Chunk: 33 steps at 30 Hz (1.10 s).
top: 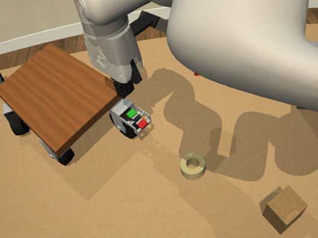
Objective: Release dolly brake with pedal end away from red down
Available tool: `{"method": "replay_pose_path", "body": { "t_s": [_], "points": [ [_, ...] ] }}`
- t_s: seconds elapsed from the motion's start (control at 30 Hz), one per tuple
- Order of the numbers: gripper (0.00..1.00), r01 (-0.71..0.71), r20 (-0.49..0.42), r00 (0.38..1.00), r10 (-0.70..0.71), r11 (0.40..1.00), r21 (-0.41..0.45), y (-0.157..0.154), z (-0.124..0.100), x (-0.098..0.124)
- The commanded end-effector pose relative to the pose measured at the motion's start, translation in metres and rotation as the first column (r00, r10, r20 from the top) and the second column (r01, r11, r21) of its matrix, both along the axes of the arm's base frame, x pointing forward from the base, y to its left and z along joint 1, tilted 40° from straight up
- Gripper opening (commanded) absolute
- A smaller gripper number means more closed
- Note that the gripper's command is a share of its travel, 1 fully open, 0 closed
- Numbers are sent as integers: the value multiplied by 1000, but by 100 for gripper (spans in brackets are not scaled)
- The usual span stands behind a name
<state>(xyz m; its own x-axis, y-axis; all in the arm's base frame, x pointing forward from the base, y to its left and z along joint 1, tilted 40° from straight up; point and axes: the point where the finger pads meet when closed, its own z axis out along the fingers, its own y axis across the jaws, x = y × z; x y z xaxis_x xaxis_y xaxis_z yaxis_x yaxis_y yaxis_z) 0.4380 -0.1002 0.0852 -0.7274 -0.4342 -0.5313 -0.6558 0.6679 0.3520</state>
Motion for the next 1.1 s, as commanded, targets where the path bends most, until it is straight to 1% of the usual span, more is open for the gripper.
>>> {"method": "replay_pose_path", "body": {
  "t_s": [0.0,0.2,0.67,1.07],
  "points": [
    [0,1,3,1000,-1,1000,-2,2,-2,2],
    [0,1,3,1000,-1,1000,-2,5,-7,3],
    [0,1,3,1000,-1,1000,-2,22,-28,9],
    [0,1,3,1000,-1,1000,-2,32,-41,13]
  ]
}}
